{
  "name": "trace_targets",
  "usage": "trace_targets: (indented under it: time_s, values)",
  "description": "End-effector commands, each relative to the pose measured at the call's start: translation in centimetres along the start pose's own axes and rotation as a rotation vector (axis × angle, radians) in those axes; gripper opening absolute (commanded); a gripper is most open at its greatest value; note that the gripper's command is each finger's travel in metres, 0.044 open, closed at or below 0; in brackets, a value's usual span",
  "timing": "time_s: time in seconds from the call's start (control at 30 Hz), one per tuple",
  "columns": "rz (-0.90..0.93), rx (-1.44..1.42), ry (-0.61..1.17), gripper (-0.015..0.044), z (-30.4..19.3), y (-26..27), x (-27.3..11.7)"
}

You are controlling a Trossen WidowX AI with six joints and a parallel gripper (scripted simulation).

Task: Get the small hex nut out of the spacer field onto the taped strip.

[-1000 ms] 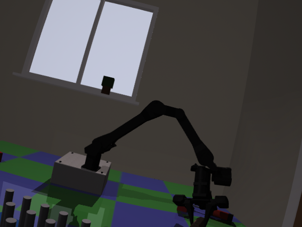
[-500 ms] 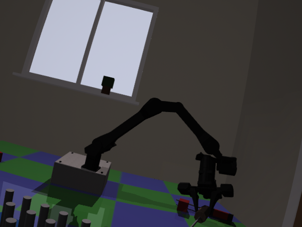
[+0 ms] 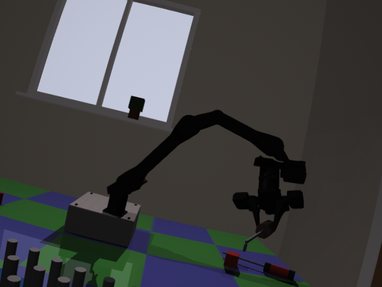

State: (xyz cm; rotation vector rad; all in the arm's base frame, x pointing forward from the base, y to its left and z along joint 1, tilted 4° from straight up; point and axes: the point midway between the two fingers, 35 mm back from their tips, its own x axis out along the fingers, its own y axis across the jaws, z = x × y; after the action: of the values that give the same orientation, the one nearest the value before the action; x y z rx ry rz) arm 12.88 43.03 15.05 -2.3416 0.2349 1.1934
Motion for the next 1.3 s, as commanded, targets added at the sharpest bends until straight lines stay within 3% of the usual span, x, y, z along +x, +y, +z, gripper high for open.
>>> trace_targets:
  time_s: [0.0,0.57,1.27]
  values:
    - [-0.007,0.011,0.001,0.0,-0.8,-0.2,-1.2]
    - [0.055,-0.024,-0.071,0.0,-10.6,2.8,0.8]
    - [0.045,-0.082,-0.148,0.0,-20.9,11.0,2.1]
